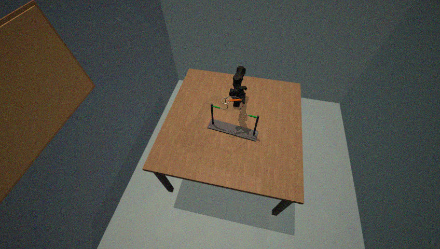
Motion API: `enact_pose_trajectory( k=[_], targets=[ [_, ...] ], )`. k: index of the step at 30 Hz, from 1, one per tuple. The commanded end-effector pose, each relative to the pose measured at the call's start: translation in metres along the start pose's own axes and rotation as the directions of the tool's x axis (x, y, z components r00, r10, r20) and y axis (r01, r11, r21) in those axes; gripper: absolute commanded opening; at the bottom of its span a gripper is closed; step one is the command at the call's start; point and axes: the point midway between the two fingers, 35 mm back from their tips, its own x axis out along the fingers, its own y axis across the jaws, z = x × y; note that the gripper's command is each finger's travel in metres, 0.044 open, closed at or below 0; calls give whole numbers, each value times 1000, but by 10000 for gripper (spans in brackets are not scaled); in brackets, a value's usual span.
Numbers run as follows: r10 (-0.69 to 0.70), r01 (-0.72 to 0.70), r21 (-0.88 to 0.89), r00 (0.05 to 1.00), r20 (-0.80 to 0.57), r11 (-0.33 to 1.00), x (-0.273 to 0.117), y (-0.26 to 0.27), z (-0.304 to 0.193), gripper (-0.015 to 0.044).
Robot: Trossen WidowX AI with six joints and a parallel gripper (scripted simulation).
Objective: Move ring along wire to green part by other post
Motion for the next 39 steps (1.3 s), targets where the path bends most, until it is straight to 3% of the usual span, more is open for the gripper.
enact_pose_trajectory(
  k=[1, 39],
  targets=[
    [-21, 22, -42, 1000, 9, 999, 0, 0, 0, -150],
    [-304, 335, -431, 942, 142, 838, -2, -28, 7, -150]
  ],
)
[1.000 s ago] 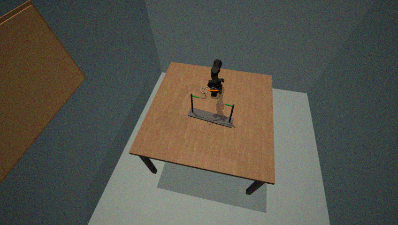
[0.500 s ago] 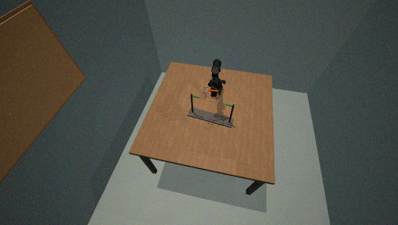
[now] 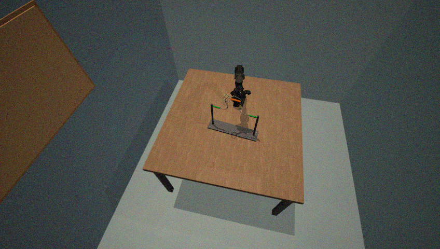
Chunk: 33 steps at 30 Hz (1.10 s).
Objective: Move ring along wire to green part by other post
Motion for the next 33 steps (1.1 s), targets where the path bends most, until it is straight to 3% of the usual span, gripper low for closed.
enact_pose_trajectory(
  k=[1, 33],
  targets=[
    [-26, 26, -44, 1000, 12, 999, -1, -1, 2, -150],
    [-262, 287, -374, 958, 119, 882, -1, -25, 7, -150]
  ],
)
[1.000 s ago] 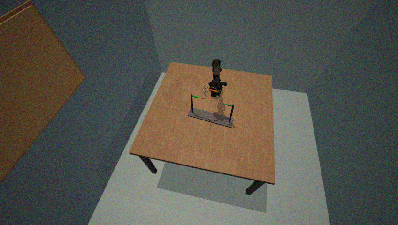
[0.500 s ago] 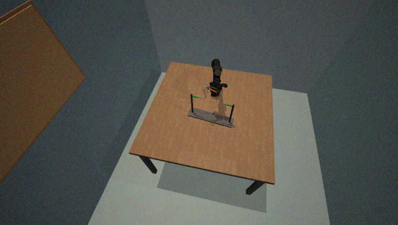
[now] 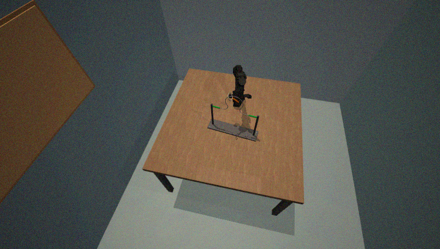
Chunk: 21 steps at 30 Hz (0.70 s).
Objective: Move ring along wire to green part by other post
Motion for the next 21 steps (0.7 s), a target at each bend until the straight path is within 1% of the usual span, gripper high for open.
enact_pose_trajectory(
  k=[1, 21],
  targets=[
    [-28, 28, -40, 1000, 12, 999, -1, -2, 2, -150],
    [-179, 191, -254, 981, 70, 948, 0, -18, 4, -150]
  ],
)
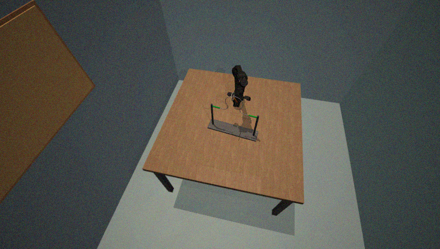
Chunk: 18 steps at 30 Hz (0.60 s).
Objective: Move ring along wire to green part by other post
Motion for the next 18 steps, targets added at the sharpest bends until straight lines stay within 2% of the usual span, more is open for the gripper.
enact_pose_trajectory(
  k=[1, 18],
  targets=[
    [-30, 31, -41, 999, 8, 999, 0, -3, 0, -150],
    [-158, 167, -224, 986, 57, 960, 1, -16, 2, -150]
  ],
)
